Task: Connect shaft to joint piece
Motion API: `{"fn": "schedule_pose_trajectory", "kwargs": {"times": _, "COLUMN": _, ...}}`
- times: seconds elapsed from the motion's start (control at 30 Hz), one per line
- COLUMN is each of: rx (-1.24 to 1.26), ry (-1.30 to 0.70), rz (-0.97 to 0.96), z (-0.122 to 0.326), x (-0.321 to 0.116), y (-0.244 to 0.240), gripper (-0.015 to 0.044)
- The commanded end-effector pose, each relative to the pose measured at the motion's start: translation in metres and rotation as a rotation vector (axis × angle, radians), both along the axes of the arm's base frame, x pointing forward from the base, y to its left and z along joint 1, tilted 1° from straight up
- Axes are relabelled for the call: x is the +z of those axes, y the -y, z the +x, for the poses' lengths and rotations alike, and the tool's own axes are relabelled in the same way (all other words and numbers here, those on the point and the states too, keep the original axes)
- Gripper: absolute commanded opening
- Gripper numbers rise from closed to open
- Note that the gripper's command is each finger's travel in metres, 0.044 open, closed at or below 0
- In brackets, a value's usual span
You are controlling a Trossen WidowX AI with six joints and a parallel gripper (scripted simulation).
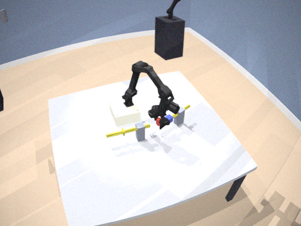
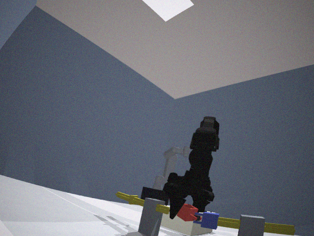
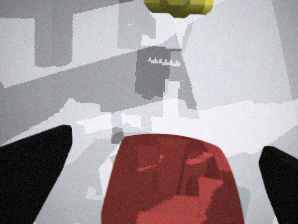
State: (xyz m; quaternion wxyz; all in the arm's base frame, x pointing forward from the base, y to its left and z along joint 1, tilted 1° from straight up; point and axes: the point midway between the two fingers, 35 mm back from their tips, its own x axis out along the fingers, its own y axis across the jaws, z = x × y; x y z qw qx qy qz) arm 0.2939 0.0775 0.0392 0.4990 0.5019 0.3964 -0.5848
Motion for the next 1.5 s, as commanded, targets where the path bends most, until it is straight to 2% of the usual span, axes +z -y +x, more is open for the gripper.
{"fn": "schedule_pose_trajectory", "kwargs": {"times": 0.0, "rx": 0.0, "ry": -0.005, "rz": 0.002, "z": -0.001, "x": -0.0079, "y": 0.0012, "gripper": 0.044}}
{"fn": "schedule_pose_trajectory", "kwargs": {"times": 0.17, "rx": -0.001, "ry": -0.005, "rz": 0.002, "z": -0.0012, "x": -0.0134, "y": 0.0022, "gripper": 0.044}}
{"fn": "schedule_pose_trajectory", "kwargs": {"times": 0.5, "rx": -0.001, "ry": -0.005, "rz": 0.002, "z": -0.0012, "x": -0.0134, "y": 0.0022, "gripper": 0.0182}}
{"fn": "schedule_pose_trajectory", "kwargs": {"times": 1.47, "rx": -0.001, "ry": -0.005, "rz": 0.002, "z": -0.0012, "x": -0.0134, "y": 0.0022, "gripper": 0.0182}}
